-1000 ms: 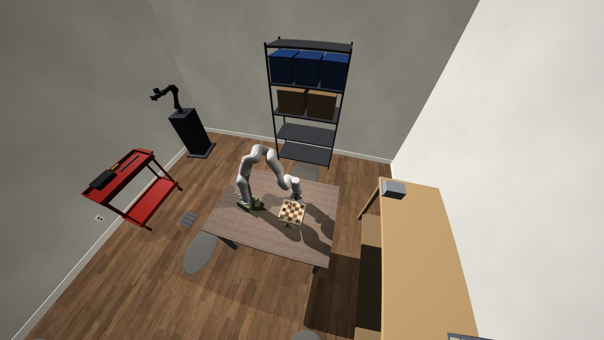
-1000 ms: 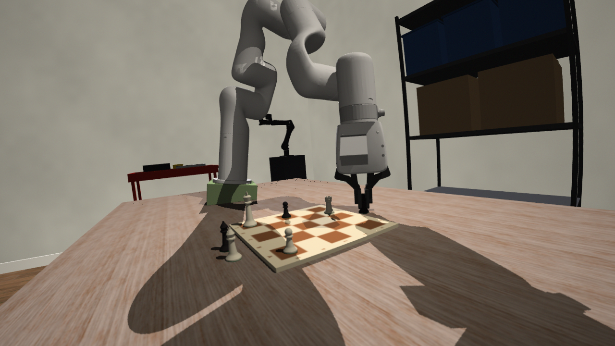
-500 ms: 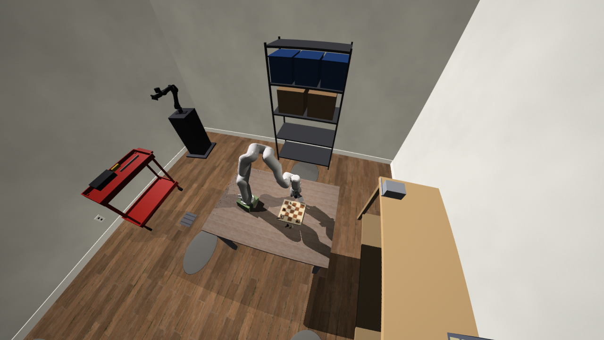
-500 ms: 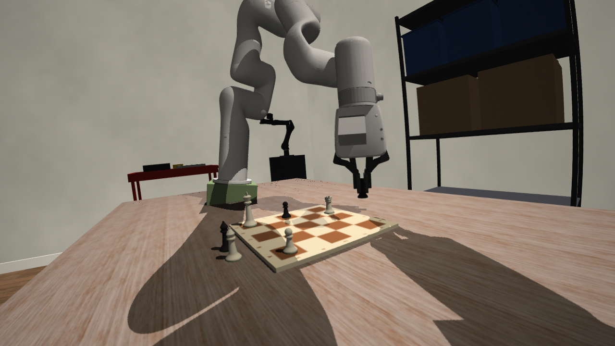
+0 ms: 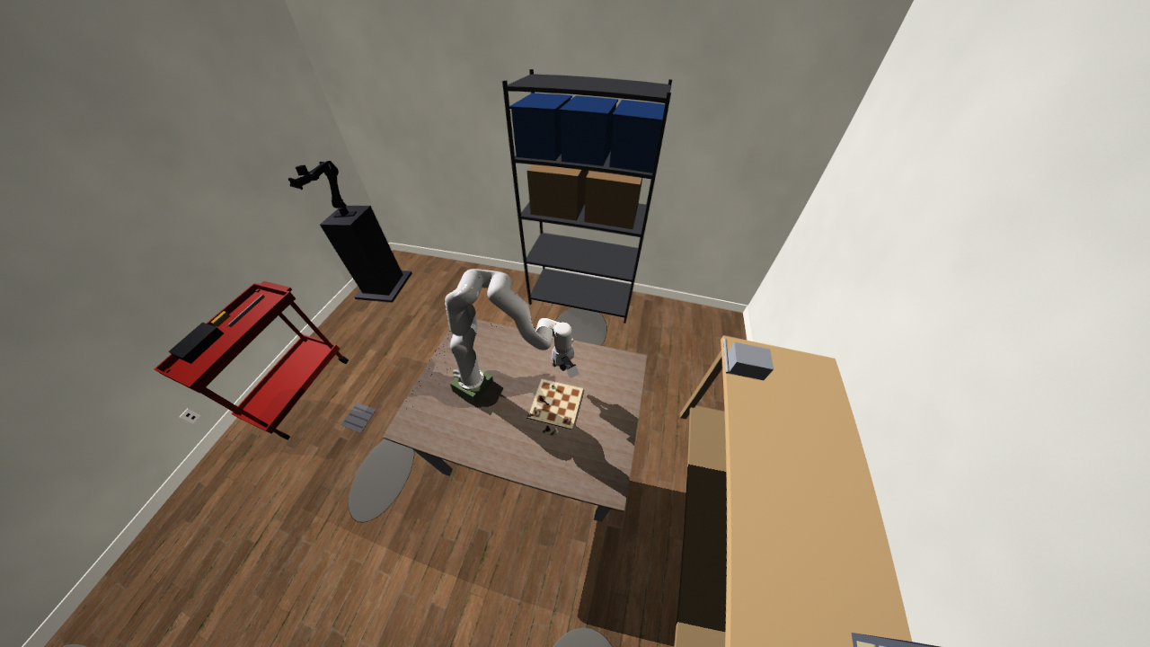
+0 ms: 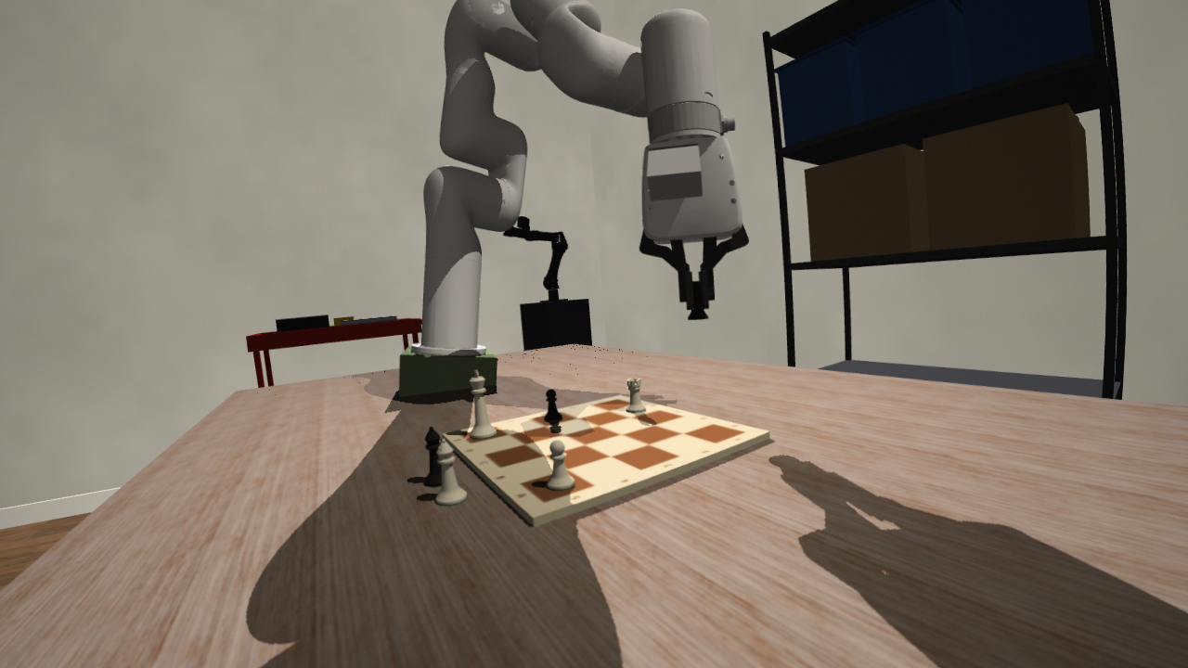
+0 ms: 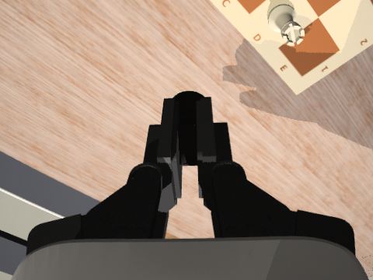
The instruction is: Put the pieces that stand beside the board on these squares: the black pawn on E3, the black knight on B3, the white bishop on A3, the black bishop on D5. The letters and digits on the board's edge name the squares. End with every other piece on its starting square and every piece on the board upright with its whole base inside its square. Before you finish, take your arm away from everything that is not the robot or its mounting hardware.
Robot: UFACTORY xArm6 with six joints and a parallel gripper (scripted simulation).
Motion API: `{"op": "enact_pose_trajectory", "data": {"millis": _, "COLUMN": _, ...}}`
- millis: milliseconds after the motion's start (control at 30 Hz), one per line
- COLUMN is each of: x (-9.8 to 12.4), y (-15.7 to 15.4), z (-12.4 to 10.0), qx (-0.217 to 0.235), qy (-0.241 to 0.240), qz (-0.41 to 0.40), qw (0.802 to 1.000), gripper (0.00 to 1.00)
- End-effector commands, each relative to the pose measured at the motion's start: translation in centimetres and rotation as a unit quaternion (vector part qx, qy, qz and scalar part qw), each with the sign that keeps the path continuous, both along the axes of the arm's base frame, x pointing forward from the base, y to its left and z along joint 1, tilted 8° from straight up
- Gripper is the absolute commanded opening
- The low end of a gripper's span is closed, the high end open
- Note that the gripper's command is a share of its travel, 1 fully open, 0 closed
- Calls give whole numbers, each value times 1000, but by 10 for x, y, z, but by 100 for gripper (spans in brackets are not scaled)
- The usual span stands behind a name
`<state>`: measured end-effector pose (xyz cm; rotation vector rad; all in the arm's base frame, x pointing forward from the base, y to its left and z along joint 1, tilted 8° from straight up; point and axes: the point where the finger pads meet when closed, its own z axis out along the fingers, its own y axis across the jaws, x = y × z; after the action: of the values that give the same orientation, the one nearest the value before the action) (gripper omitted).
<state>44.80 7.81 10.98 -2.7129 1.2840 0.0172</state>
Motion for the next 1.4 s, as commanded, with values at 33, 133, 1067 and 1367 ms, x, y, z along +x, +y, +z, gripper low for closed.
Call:
{"op": "enact_pose_trajectory", "data": {"millis": 33, "x": 1, "y": 0, "z": 3, "qx": 0, "qy": -2, "qz": 0, "qw": 1000, "gripper": 0}}
{"op": "enact_pose_trajectory", "data": {"millis": 133, "x": 1, "y": -2, "z": 3, "qx": 0, "qy": -2, "qz": 0, "qw": 1000, "gripper": 0}}
{"op": "enact_pose_trajectory", "data": {"millis": 1067, "x": 19, "y": -143, "z": -9, "qx": 1, "qy": 1, "qz": -21, "qw": 1000, "gripper": 0}}
{"op": "enact_pose_trajectory", "data": {"millis": 1367, "x": 20, "y": -141, "z": -24, "qx": 1, "qy": 1, "qz": -21, "qw": 1000, "gripper": 0}}
